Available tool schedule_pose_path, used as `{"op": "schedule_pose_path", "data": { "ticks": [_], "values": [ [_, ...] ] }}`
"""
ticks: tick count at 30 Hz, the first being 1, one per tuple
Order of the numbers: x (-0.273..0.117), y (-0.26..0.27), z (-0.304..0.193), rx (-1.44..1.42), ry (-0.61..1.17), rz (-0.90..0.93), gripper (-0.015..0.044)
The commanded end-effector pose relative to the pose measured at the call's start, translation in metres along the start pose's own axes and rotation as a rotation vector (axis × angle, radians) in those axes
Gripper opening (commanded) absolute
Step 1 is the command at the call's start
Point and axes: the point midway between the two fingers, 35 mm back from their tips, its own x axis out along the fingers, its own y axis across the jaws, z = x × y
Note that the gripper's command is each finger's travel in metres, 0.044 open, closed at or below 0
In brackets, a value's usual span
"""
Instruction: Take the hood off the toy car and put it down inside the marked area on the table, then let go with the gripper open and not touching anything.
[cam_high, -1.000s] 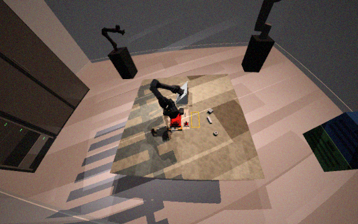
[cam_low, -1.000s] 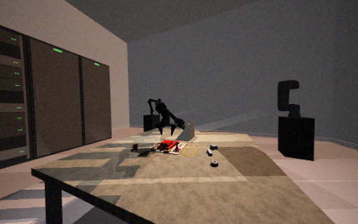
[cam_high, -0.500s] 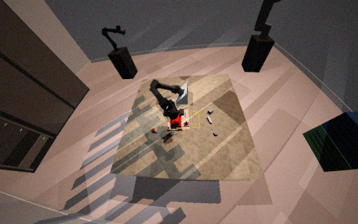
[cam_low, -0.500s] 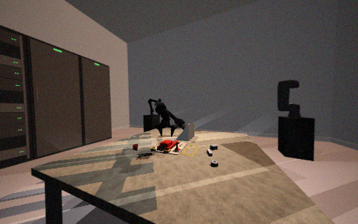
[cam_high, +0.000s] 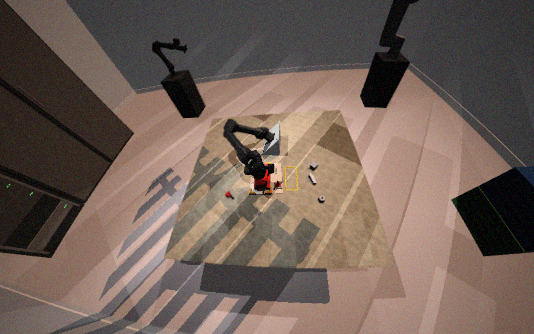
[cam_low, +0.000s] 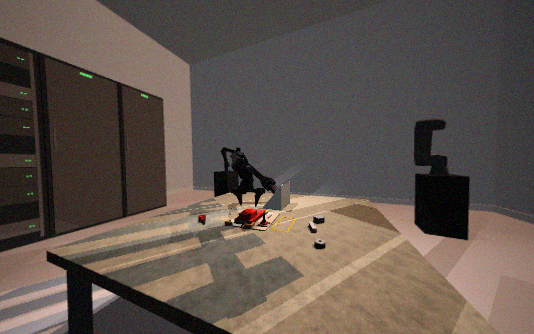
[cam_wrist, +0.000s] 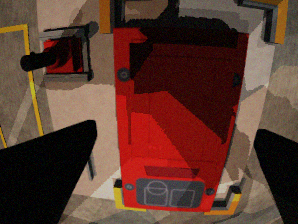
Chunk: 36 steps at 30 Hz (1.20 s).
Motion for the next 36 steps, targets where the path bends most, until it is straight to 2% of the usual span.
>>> {"op": "schedule_pose_path", "data": {
  "ticks": [1, 36],
  "values": [
    [0.006, -0.001, -0.002, -0.006, 0.006, -0.006, 0.044],
    [0.031, -0.003, -0.003, -0.006, 0.007, -0.009, 0.044]
  ]
}}
